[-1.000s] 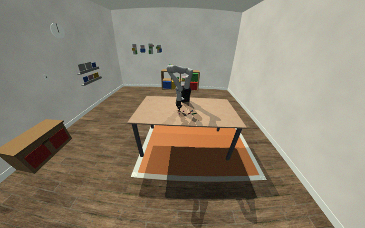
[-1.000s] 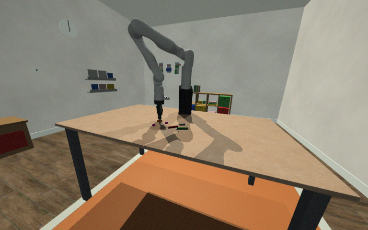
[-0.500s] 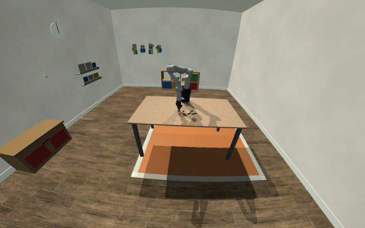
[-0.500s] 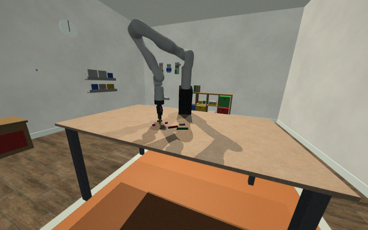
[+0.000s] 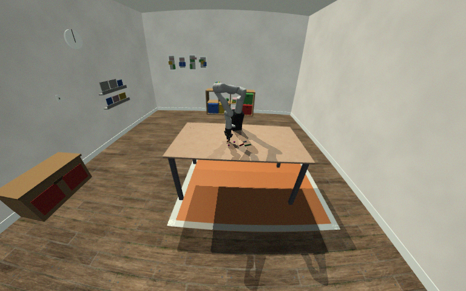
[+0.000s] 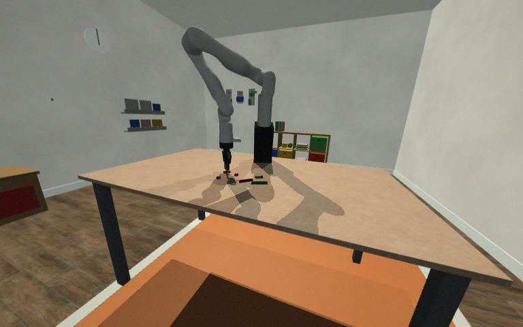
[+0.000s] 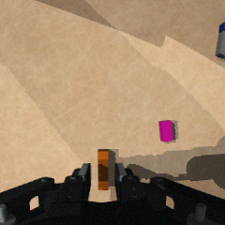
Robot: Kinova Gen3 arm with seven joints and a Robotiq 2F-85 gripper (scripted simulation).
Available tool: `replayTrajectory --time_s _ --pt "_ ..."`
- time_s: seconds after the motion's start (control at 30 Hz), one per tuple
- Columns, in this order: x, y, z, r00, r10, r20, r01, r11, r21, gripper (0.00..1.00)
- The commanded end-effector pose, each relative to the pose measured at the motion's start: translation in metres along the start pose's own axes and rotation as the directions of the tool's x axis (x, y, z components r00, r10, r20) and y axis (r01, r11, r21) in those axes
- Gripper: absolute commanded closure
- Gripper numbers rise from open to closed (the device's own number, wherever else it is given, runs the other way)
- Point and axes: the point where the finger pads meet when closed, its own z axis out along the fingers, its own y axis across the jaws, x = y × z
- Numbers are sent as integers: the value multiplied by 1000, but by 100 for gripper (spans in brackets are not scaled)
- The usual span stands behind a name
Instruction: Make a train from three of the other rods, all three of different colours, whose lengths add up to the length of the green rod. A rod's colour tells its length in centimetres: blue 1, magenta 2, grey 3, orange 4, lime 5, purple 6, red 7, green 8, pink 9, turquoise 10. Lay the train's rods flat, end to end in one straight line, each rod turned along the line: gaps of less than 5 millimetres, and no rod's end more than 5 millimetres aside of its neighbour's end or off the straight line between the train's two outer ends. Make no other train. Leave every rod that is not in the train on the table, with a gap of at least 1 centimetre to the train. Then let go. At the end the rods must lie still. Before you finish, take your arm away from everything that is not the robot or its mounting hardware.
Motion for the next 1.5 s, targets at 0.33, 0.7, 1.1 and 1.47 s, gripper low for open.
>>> replayTrajectory --time_s 0.33,0.7,1.1,1.47 --pt "0 0 1 1000 0 1 0 1000 0 76" --pt "0 0 8 1000 0 1 0 1000 0 76" --pt "0 0 16 1000 0 1 0 1000 0 76" --pt "0 0 16 1000 0 1 0 1000 0 76"
